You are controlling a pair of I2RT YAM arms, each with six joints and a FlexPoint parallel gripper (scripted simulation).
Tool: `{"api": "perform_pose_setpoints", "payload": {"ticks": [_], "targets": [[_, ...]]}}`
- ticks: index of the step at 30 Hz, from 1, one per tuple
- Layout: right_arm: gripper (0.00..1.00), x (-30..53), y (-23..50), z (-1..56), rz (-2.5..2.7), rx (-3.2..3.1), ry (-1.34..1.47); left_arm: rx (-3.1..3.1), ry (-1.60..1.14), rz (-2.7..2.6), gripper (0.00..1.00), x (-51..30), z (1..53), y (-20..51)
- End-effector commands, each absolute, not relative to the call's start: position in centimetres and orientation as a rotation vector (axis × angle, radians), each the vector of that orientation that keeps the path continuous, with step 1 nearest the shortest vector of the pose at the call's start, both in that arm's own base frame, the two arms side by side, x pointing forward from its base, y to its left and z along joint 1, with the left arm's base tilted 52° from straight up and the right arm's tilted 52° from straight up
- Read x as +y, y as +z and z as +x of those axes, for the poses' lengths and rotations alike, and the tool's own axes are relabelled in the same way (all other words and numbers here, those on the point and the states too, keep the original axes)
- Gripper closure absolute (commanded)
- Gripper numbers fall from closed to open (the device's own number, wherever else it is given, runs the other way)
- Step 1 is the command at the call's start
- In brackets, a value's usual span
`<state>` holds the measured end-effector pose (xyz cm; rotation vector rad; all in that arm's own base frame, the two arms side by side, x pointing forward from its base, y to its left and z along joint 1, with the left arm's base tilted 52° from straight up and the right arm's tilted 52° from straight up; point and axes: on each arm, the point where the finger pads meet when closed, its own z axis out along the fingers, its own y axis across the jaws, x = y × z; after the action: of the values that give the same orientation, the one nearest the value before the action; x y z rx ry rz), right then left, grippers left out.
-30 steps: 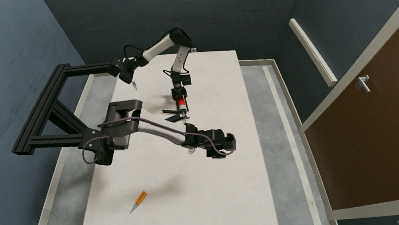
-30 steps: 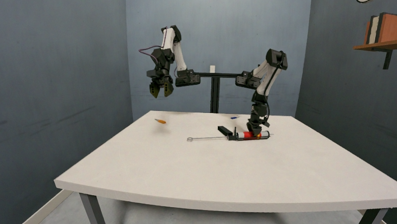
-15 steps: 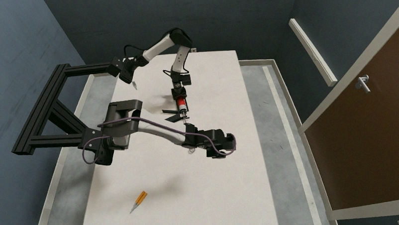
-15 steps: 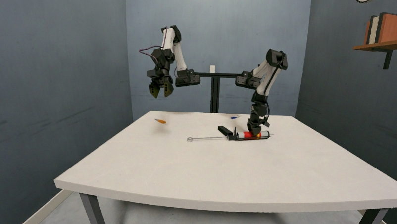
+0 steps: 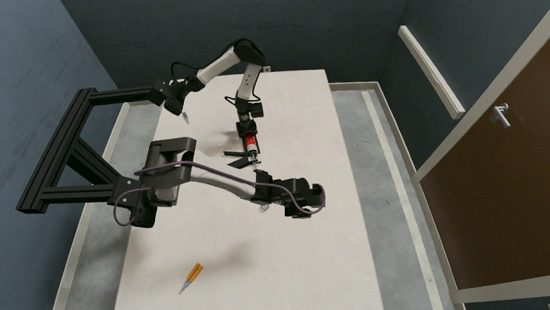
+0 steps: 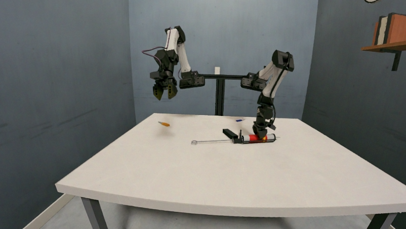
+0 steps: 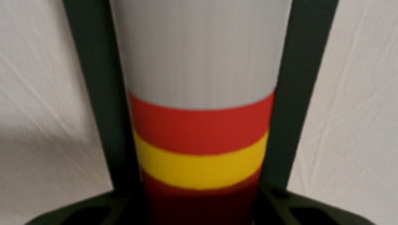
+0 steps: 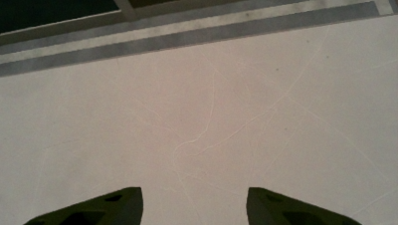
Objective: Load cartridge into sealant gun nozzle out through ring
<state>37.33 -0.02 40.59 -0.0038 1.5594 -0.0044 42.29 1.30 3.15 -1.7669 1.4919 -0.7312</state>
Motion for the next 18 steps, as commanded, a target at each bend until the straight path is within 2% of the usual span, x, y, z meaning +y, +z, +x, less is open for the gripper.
{"api": "perform_pose_setpoints", "payload": {"ticks": [1,2,18], "targets": [[0.48,0.29,42.75,36.18,-0.01,1.503,0.007,1.485,-0.747,-1.761,1.0,1.22,42.52,3.49],[0.48,0.29,42.75,36.18,-0.01,1.503,0.007,1.485,-0.747,-1.761,0.27,1.22,42.52,3.49],[0.48,0.29,42.75,36.18,-0.01,1.503,0.007,1.485,-0.747,-1.761,0.27,1.22,42.52,3.49]]}}
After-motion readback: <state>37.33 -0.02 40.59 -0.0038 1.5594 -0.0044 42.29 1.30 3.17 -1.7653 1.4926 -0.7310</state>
